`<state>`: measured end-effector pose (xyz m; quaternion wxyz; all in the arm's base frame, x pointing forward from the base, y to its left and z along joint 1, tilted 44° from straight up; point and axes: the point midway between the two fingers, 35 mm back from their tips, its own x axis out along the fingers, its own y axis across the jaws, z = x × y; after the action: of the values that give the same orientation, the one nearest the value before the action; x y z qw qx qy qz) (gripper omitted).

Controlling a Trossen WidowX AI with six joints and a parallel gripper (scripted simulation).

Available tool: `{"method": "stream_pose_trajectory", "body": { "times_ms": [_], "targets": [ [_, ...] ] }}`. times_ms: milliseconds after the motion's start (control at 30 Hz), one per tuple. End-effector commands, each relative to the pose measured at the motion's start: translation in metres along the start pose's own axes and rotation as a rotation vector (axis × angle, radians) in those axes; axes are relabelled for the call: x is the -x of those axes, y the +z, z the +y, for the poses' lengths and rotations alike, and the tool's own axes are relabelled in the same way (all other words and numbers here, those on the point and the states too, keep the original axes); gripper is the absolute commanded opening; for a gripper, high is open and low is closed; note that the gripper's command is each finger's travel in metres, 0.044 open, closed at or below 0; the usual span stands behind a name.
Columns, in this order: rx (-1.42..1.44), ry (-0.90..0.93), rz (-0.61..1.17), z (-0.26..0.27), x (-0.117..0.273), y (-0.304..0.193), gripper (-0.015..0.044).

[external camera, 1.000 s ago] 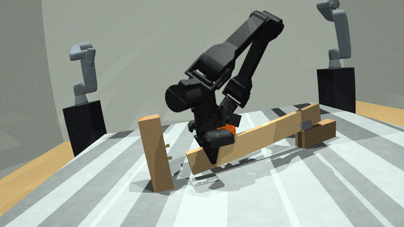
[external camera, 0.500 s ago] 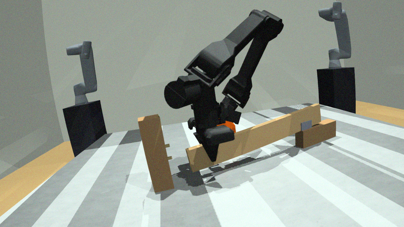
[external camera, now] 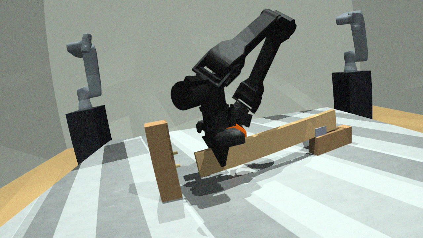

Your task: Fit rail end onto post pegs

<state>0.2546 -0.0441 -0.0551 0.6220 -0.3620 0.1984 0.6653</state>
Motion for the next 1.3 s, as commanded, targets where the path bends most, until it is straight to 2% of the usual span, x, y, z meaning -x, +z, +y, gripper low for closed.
{"method": "stream_pose_trajectory", "body": {
  "times_ms": [0, 1267],
  "targets": [
    [0.001, -0.008, -0.001, -0.001, 0.005, 0.0, 0.0],
    [0.001, -0.008, 0.0, -0.001, 0.024, 0.0, 0.0]
  ]
}}
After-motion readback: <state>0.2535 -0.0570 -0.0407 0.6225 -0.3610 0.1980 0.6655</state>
